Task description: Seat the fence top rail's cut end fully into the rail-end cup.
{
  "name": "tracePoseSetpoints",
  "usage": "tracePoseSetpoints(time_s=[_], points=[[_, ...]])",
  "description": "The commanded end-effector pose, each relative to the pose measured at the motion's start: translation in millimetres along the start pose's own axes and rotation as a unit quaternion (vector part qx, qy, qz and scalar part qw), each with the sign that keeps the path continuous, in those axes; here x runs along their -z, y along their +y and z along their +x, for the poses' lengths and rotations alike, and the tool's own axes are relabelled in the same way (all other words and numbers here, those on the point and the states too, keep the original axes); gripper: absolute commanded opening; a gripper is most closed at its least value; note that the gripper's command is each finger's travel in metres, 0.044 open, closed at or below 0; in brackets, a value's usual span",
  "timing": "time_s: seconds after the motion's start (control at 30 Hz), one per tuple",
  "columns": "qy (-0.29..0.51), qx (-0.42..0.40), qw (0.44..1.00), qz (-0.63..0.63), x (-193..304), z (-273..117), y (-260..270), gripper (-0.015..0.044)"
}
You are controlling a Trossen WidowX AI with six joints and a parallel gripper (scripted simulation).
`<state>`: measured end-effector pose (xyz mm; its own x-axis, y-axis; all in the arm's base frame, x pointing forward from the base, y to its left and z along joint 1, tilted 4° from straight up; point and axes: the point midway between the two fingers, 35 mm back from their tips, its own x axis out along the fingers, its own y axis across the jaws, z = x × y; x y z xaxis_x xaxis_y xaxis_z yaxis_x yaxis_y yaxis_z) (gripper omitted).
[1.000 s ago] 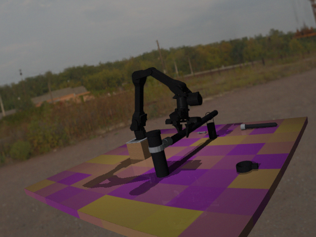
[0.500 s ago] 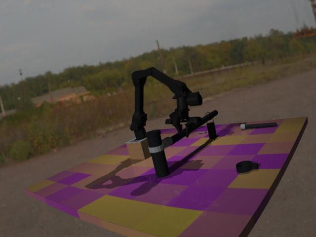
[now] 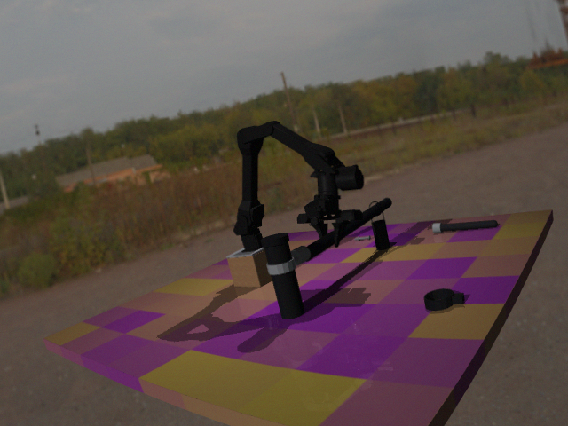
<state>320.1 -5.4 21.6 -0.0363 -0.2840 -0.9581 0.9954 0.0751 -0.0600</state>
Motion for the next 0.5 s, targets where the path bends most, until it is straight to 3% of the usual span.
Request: tracePoseSetpoints(time_s=[0.0, 0.47], points=[[0.000, 0.000, 1.000, 0.000, 0.0, 0.0, 0.0, 0.0000], [-0.002, 0.000, 1.000, 0.000, -0.9, -0.9, -0.3, 0.0000]])
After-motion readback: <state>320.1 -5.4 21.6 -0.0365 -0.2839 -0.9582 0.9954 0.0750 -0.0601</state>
